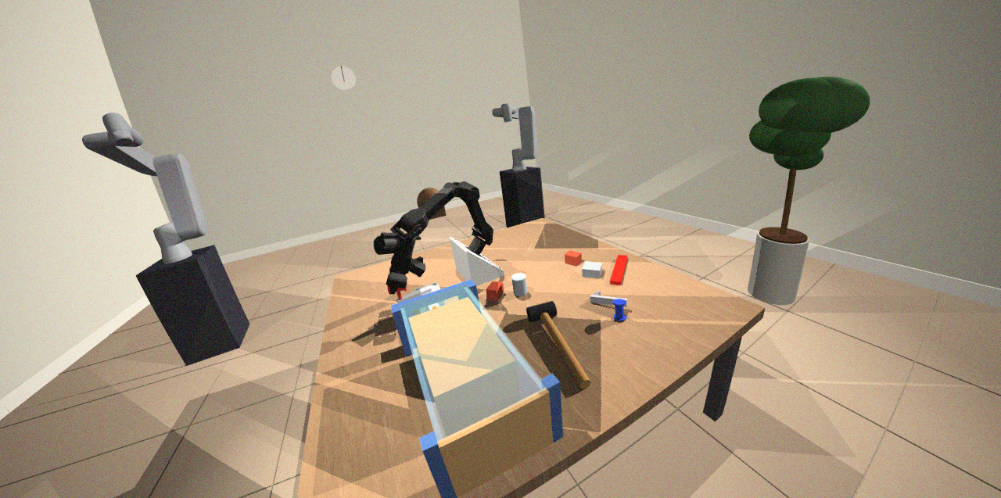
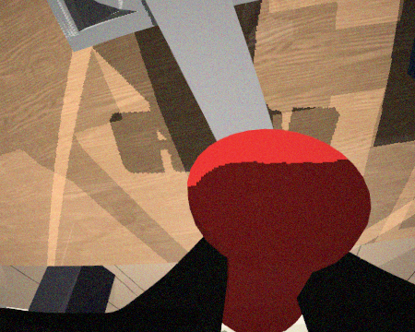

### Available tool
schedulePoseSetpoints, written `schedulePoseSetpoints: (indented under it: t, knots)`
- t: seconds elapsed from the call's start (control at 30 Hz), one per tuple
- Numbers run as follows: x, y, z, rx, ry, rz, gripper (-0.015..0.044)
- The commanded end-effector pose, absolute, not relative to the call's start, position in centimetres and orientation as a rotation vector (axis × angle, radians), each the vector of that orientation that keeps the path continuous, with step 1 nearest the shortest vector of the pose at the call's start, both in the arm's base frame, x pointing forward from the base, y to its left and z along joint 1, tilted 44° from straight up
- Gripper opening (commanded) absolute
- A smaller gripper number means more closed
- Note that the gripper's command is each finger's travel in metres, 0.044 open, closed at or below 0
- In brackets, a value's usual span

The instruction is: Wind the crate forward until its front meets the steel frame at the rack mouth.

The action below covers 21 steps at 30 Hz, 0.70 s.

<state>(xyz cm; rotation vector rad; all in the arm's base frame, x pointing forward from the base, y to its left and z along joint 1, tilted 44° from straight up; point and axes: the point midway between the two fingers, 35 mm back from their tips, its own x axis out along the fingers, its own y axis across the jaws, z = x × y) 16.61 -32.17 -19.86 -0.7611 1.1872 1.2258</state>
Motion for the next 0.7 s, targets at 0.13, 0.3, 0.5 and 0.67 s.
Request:
schedulePoseSetpoints:
  t: [0.13, 0.3, 0.5, 0.67]
  knots:
    - [18.5, -31.5, -19.6, -0.762, 1.15, 1.217, 0.0]
    - [19.1, -31.4, -19.5, -0.762, 1.149, 1.217, 0.0]
    - [19.7, -31.2, -19.3, -0.762, 1.149, 1.217, 0.0]
    - [20.2, -31.1, -19.1, -0.762, 1.148, 1.217, 0.0]
